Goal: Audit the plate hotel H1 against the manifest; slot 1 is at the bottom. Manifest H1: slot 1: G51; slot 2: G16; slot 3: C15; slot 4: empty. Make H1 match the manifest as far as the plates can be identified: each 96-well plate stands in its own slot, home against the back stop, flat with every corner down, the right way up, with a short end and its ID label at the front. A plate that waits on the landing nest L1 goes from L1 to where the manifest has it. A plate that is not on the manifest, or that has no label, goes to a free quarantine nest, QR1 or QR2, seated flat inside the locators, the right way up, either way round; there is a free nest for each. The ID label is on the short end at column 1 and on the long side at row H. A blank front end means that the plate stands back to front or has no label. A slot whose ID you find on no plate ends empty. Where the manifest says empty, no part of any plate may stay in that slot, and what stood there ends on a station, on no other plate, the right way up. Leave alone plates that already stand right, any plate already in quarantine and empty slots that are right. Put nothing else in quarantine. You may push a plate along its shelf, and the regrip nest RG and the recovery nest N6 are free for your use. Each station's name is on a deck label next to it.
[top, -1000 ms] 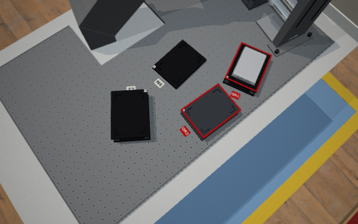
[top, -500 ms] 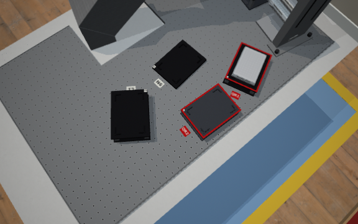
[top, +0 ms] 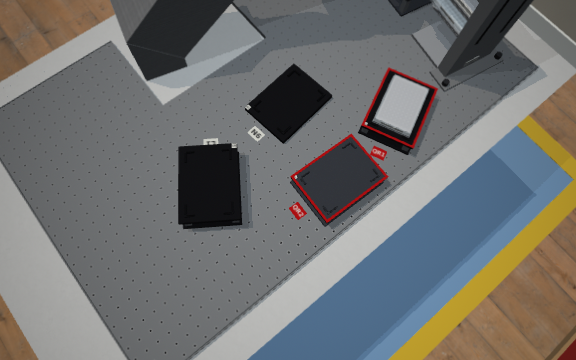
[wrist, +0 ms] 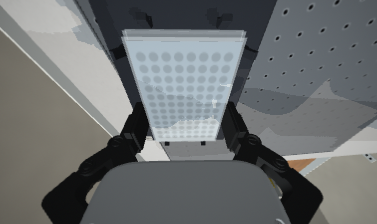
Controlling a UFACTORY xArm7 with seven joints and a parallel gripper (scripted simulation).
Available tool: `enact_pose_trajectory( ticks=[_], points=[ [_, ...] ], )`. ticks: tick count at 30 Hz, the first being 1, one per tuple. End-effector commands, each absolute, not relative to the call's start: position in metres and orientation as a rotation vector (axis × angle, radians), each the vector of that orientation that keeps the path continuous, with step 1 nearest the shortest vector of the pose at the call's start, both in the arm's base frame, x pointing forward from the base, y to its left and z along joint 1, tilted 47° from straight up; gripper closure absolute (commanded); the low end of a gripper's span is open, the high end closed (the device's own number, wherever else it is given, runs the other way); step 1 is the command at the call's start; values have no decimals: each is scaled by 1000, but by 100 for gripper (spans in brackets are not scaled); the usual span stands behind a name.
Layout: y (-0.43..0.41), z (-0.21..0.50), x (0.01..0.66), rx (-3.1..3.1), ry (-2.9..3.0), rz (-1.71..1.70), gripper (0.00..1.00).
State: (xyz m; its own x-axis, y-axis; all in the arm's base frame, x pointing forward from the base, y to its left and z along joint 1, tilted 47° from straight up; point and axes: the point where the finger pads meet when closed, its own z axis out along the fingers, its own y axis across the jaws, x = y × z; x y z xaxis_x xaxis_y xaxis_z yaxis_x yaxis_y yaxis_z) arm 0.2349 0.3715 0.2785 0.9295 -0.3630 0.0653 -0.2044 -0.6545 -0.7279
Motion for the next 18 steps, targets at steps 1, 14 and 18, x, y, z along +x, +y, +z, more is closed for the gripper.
enact_pose_trajectory(
  ticks=[1,14,18],
  points=[
    [371,280,235,-2299,400,-264,100],
    [366,286,232,-2299,400,-264,100],
    [365,287,232,-2299,400,-264,100]
  ],
)
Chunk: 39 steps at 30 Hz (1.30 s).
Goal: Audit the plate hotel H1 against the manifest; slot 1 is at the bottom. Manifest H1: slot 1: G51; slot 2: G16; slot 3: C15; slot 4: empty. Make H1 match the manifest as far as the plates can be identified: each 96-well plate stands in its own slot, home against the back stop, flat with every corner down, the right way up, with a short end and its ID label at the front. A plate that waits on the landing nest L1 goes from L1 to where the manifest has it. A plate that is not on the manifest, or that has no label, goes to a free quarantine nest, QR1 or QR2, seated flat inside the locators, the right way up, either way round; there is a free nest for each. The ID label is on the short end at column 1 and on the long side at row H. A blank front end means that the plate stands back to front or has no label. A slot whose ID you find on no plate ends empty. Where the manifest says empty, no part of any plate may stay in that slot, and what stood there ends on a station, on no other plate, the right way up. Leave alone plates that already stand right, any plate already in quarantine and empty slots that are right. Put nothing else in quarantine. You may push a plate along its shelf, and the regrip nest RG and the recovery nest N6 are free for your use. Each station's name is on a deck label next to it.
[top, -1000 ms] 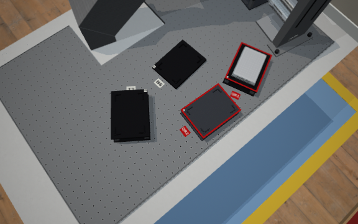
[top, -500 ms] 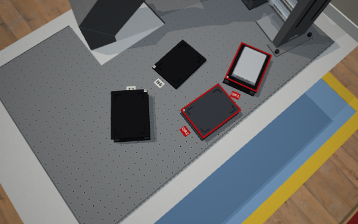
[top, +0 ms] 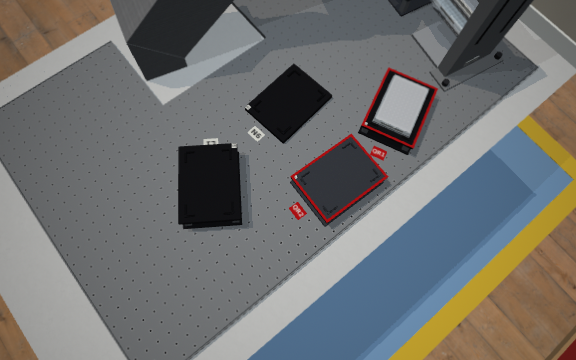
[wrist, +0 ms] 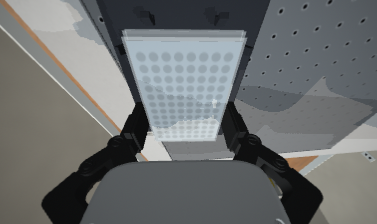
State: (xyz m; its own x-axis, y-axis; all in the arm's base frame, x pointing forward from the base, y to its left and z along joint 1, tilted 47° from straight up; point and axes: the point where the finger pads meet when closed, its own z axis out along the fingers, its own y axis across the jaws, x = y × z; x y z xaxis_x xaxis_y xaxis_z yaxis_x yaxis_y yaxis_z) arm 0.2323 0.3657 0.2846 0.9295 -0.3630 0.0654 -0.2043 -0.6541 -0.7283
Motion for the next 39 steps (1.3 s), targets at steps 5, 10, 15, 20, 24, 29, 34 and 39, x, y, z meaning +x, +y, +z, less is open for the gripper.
enact_pose_trajectory(
  ticks=[5,10,15,20,24,29,34,39],
  points=[
    [362,290,231,-2299,400,-264,100],
    [360,292,230,-2299,400,-264,100],
    [359,293,229,-2299,400,-264,100],
    [357,295,228,-2299,400,-264,100],
    [355,297,227,-2299,400,-264,100],
    [353,300,226,-2299,400,-264,100],
    [352,300,226,-2299,400,-264,100],
    [352,300,226,-2299,400,-264,100]
  ],
)
